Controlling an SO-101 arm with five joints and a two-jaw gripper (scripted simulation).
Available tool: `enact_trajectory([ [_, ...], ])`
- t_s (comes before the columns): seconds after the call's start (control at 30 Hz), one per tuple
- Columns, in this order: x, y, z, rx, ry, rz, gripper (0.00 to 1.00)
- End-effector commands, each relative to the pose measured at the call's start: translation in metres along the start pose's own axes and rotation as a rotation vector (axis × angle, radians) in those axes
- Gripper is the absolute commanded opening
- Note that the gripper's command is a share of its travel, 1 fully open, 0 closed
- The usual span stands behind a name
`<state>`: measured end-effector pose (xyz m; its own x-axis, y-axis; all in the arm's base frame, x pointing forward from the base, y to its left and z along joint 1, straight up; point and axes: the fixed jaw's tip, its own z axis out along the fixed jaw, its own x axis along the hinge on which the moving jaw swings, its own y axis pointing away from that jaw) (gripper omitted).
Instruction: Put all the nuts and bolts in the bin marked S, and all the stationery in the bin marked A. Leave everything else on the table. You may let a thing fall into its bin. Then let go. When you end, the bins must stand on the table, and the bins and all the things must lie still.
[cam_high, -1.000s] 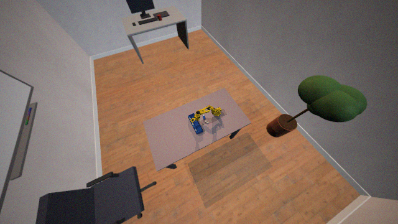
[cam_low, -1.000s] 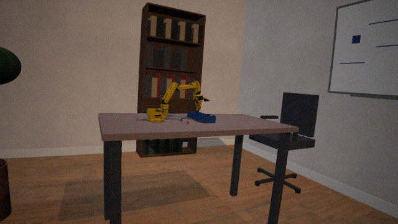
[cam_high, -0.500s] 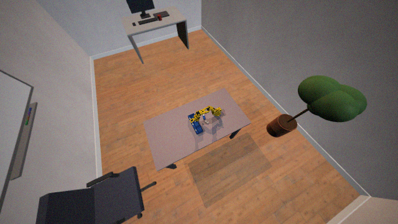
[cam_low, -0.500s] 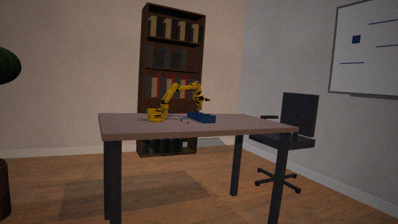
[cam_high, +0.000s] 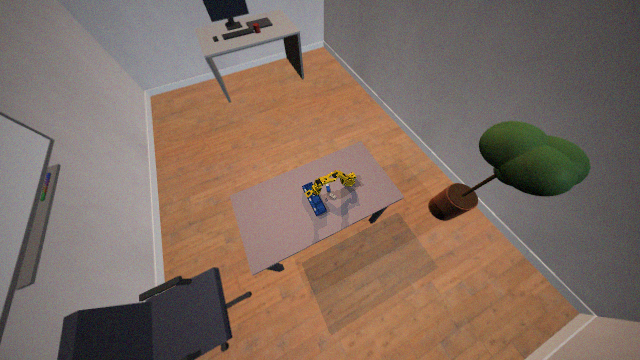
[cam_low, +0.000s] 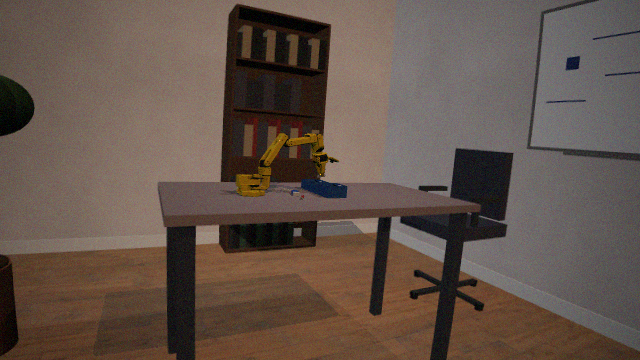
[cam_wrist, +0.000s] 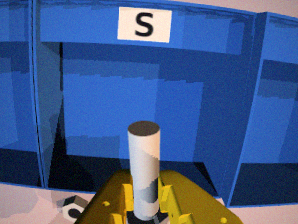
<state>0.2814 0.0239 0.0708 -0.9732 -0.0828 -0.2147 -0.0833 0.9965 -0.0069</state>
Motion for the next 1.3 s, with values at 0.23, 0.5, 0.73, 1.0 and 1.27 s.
enact_trajectory([
  [0.23, -0.0149, 0.0098, -0.0172, -0.01, -0.103, 0.005, 0.0],
  [0.5, -0.0149, 0.0098, -0.0172, -0.01, -0.103, 0.005, 0.0],
  [0.73, -0.0149, 0.0098, -0.0172, -0.01, -0.103, 0.005, 0.0],
  [1.0, -0.0148, 0.0098, -0.0145, -0.01, -0.103, 0.005, 0.0],
  [1.27, -0.0143, 0.0099, -0.0075, -0.01, -0.103, 0.005, 0.0],
])
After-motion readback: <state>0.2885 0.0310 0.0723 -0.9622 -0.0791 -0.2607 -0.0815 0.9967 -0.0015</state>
